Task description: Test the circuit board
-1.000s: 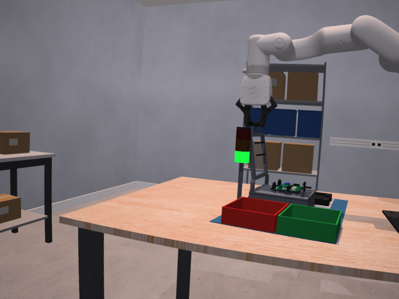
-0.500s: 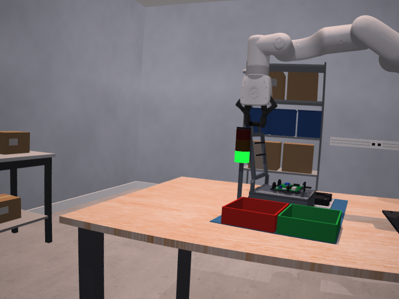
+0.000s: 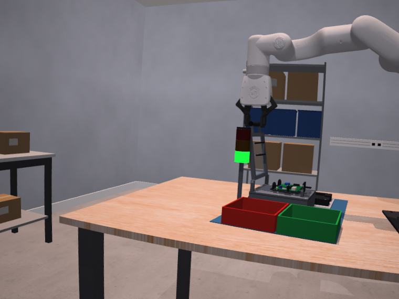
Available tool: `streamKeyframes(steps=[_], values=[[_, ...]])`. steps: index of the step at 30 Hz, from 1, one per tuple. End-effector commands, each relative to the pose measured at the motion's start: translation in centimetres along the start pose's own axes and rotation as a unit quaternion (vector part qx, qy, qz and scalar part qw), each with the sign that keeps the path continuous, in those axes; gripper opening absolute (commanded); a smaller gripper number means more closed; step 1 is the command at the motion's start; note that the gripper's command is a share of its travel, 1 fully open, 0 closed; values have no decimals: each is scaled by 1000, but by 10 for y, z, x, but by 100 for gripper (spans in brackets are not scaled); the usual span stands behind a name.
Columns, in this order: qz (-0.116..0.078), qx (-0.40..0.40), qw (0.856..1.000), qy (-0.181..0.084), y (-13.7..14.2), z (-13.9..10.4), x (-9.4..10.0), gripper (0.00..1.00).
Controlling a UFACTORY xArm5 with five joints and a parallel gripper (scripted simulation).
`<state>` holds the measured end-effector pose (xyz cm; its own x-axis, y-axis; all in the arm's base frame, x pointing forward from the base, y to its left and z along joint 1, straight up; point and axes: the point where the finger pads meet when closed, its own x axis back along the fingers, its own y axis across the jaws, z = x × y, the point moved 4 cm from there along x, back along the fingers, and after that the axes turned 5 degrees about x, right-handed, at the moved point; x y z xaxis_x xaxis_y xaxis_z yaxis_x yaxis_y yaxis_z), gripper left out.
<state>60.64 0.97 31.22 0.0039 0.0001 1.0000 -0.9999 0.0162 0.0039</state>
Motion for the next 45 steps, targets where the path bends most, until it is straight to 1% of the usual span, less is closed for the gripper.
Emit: streamKeyframes(steps=[1, 5, 11, 13, 19, 25, 26, 39, 45], values=[[3, 0, 1000, 0, 0, 0, 5, 52], [3, 0, 1000, 0, 0, 0, 16, 52], [3, 0, 1000, 0, 0, 0, 37, 52], [3, 0, 1000, 0, 0, 0, 37, 52], [3, 0, 1000, 0, 0, 0, 52, 52], [3, 0, 1000, 0, 0, 0, 55, 52], [3, 0, 1000, 0, 0, 0, 55, 100], [3, 0, 1000, 0, 0, 0, 55, 100], [3, 0, 1000, 0, 9, -1, 55, 100]])
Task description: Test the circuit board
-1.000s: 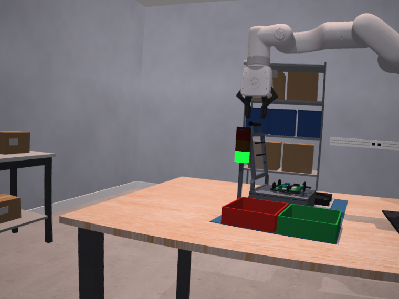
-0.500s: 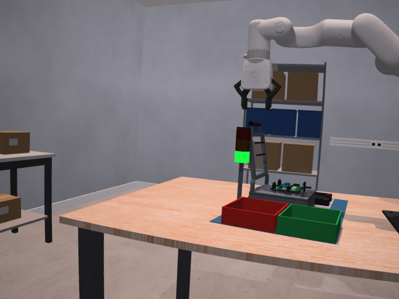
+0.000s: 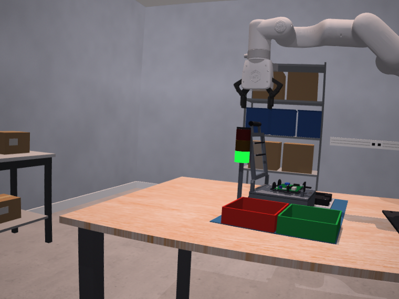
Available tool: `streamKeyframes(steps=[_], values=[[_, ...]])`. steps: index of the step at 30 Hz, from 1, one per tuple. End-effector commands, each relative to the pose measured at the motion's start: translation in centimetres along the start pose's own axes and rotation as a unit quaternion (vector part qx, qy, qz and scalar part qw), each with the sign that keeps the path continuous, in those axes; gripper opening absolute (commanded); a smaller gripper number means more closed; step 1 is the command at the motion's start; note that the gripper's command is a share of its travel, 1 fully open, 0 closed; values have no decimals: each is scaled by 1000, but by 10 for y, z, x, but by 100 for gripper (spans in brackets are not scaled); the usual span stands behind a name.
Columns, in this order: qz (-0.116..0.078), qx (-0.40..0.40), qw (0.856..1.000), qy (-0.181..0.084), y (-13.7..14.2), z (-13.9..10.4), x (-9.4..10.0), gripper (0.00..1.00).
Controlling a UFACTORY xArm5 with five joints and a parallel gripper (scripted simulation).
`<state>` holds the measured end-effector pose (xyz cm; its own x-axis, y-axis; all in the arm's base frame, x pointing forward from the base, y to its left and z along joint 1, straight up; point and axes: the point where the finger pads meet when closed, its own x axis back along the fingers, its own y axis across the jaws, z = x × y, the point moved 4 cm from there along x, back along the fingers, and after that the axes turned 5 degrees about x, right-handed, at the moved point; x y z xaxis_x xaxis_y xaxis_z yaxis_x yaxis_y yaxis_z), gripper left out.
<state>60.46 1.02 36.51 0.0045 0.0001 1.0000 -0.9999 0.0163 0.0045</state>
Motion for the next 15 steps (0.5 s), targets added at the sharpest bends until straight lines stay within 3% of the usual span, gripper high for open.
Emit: streamKeyframes(steps=[1, 7, 15], values=[[3, 0, 1000, 0, 7, 0, 2, 100], [3, 0, 1000, 0, 26, -2, 2, 100], [3, 0, 1000, 0, 78, -5, 2, 100]])
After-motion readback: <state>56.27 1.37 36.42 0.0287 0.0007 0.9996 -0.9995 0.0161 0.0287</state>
